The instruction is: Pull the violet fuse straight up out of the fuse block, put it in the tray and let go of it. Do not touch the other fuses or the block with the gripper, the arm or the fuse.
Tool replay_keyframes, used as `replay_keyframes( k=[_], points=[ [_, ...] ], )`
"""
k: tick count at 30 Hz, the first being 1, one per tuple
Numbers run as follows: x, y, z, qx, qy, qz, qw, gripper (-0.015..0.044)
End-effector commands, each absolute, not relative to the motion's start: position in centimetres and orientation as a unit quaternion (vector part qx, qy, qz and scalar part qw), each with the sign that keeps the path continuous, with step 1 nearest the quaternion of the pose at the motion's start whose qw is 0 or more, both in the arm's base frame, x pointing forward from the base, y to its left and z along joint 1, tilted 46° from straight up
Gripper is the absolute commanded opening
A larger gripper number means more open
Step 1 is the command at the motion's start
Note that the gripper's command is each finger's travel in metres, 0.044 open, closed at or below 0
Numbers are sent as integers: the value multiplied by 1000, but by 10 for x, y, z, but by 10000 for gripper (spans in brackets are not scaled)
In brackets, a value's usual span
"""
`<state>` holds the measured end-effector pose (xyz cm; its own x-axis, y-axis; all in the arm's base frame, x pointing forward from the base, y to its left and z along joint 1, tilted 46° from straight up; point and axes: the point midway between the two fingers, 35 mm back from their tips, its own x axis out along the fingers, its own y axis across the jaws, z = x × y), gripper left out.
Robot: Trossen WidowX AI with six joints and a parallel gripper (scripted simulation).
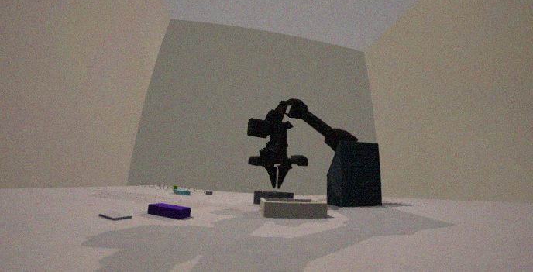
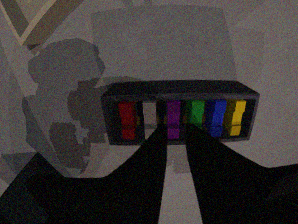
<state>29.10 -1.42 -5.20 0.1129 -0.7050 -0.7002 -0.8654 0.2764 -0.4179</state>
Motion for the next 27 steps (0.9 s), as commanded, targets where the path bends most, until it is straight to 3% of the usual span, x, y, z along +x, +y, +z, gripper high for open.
replay_keyframes(
  k=[1, 27],
  points=[
    [291, -17, -55, -597, 660, 90, 448, 60],
    [292, -27, -64, -595, 661, 89, 449, 40]
  ],
)
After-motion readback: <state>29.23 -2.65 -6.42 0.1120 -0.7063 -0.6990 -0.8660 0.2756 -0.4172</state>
